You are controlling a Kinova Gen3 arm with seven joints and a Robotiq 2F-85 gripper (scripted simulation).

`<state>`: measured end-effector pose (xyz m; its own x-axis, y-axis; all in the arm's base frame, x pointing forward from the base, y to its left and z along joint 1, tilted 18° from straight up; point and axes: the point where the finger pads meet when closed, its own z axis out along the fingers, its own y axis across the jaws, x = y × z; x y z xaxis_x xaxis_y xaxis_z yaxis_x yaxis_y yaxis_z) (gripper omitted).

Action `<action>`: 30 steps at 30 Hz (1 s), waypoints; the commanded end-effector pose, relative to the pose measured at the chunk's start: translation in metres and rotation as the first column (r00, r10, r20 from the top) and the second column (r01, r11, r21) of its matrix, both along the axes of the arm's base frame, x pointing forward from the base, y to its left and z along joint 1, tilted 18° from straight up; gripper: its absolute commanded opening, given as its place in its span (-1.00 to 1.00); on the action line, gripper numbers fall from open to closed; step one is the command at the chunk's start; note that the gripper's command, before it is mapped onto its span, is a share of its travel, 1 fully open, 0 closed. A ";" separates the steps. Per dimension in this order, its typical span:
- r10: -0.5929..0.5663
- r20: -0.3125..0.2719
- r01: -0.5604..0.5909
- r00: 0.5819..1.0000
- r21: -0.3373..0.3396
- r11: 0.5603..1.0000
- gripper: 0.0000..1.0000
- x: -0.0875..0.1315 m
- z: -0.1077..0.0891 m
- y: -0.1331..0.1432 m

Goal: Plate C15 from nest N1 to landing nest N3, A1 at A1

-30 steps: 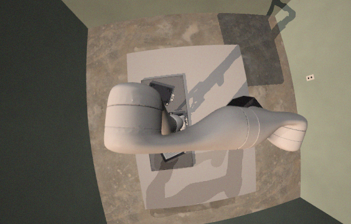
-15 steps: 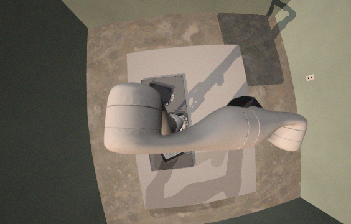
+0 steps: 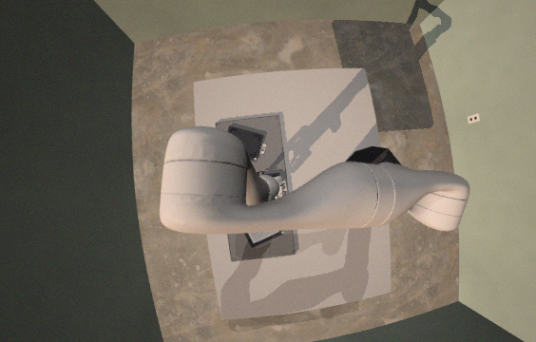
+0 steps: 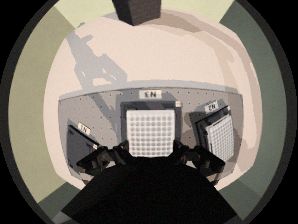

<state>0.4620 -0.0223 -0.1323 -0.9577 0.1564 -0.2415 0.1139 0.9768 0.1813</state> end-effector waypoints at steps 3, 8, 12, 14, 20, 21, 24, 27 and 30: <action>0.000 0.000 0.000 1.000 0.000 1.000 -1.00 0.000 -0.001 0.000; 0.000 0.000 0.000 1.000 0.000 1.000 -1.00 0.001 -0.002 0.000; 0.000 0.000 0.000 1.000 0.000 1.000 -1.00 0.001 -0.004 0.001; 0.000 0.000 0.000 1.000 0.000 1.000 -1.00 0.001 -0.004 0.001; 0.000 0.000 0.000 1.000 0.000 1.000 -1.00 0.002 -0.006 0.001; 0.000 0.000 0.000 1.000 0.000 1.000 -1.00 0.002 -0.006 0.001; 0.000 0.000 0.000 1.000 0.000 1.000 -1.00 0.002 -0.007 0.001; 0.000 0.000 0.000 1.000 0.000 1.000 -1.00 0.002 -0.007 0.001; 0.000 0.000 0.000 1.000 0.000 1.000 -1.00 0.002 -0.007 0.001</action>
<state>0.4636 -0.0213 -0.1385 -0.9578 0.1566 -0.2412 0.1139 0.9767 0.1817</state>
